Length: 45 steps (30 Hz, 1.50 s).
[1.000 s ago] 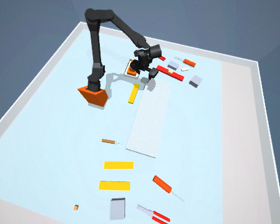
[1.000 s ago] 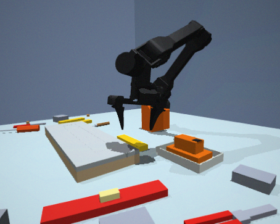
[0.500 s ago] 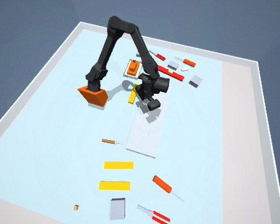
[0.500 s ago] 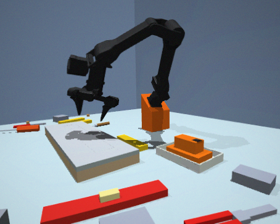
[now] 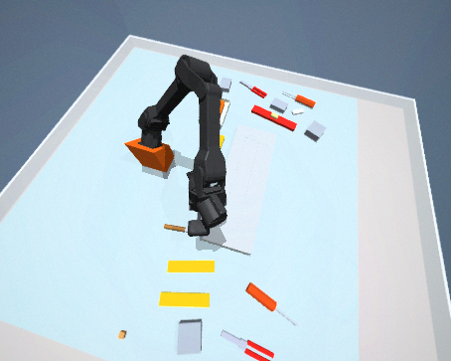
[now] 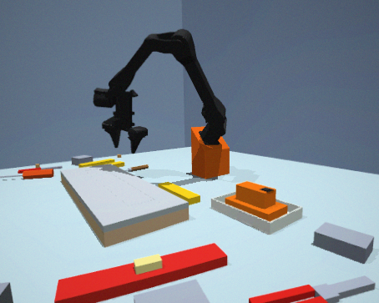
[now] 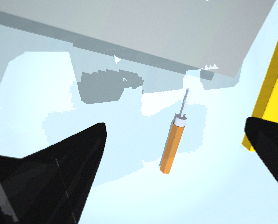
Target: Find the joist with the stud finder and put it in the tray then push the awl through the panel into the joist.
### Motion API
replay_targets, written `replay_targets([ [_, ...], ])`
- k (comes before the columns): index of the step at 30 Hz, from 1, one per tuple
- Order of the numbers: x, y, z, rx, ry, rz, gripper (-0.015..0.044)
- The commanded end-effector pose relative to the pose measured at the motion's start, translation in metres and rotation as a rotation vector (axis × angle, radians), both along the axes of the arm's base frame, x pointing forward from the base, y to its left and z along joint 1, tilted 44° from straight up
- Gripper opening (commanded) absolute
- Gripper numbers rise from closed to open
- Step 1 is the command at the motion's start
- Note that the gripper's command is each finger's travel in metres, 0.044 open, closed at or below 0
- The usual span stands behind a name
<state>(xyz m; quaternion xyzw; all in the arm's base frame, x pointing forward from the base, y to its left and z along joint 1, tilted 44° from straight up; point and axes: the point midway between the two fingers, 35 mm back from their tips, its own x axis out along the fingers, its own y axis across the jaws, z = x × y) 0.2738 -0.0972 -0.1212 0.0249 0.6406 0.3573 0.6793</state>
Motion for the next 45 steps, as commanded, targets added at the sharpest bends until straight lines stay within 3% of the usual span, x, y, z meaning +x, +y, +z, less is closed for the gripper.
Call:
replay_targets([
  [1,-0.044,-0.030,-0.044,0.058,0.100,-0.079,0.0440],
  [7,-0.096,-0.041,-0.084,0.148,0.185,-0.159,0.0440],
  [45,-0.103,-0.016,-0.105,0.149,0.185,-0.159,0.0440],
])
